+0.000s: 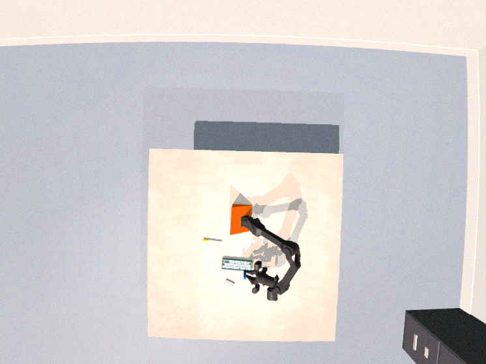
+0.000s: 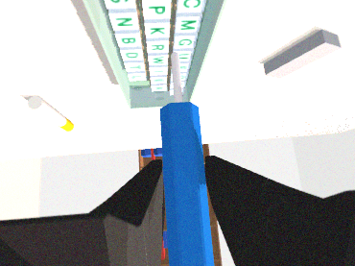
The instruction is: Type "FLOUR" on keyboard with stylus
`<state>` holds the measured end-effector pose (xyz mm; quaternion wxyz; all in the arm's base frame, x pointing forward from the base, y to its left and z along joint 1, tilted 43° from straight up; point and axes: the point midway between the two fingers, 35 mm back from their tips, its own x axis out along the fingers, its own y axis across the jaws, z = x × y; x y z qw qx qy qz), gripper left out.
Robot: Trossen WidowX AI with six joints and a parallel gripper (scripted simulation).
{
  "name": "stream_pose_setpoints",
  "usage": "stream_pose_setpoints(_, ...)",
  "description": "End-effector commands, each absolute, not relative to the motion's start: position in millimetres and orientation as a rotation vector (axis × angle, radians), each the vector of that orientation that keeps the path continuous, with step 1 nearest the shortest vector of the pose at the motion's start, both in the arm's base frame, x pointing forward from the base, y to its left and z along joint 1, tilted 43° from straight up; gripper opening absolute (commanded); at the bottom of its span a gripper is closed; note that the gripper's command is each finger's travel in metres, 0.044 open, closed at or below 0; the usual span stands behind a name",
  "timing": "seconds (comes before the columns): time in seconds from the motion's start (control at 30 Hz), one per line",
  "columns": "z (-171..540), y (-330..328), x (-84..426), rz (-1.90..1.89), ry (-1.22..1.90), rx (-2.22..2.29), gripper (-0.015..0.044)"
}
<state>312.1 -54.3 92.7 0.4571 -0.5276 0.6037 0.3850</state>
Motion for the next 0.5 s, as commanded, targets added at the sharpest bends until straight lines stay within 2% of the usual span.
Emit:
stream_pose_setpoints(0.0, 78.5, -69.9, 313.7, 0.957, 1.501, -1.294, 0.0000)
stream_pose_setpoints(0.23, 52.5, -104.8, 318.3, 0.953, 1.501, -1.301, 0.0000)
stream_pose_setpoints(0.47, 41.6, -95.6, 320.0, 0.953, 1.501, -1.301, 0.0000)
